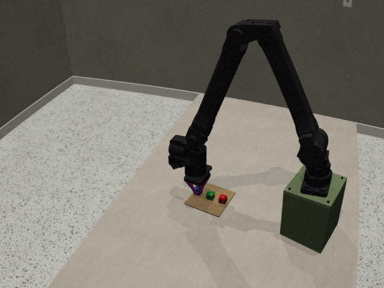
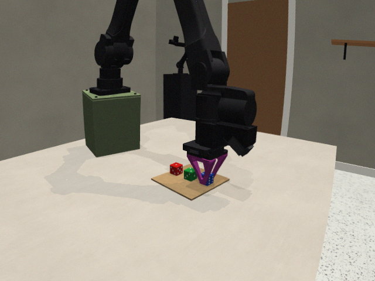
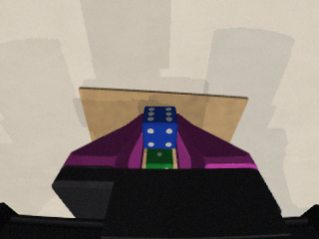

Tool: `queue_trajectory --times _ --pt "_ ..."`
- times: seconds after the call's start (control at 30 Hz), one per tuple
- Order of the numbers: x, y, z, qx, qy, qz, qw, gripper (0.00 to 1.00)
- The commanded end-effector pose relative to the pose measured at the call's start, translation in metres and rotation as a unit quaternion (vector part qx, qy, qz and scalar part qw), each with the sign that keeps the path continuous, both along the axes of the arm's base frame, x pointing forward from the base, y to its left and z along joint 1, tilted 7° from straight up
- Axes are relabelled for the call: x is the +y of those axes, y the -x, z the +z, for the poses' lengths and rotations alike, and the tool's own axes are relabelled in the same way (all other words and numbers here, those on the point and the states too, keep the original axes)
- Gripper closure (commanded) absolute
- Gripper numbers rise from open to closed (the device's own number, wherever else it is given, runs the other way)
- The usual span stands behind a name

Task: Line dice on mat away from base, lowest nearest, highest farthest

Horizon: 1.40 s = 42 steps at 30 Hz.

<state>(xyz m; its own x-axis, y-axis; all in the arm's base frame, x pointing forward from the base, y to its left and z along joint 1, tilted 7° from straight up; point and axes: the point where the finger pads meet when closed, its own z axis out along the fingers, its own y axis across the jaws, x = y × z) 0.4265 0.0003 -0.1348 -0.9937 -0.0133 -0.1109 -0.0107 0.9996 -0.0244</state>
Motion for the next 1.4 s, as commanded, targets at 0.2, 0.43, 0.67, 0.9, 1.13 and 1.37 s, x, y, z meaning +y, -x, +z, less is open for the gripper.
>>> queue_trajectory --times 0.2,0.43,0.67,0.9,1.13,1.37 --pt "-0.0037 -0.0125 -0.0001 -0.012 0.001 -0.001 1.000 0.80" --pt "-0.0039 -0.0151 -0.0009 -0.015 0.001 -0.001 1.000 0.80" --pt "-0.0041 -0.0176 0.0000 -0.017 0.001 -0.001 1.000 0.80" --pt "-0.0041 -0.0157 -0.0008 -0.015 0.001 -0.001 1.000 0.80" --pt "-0.0041 -0.0157 -0.0008 -0.015 0.001 -0.001 1.000 0.80" --pt "-0.0041 -0.0157 -0.0008 -0.015 0.001 -0.001 1.000 0.80"
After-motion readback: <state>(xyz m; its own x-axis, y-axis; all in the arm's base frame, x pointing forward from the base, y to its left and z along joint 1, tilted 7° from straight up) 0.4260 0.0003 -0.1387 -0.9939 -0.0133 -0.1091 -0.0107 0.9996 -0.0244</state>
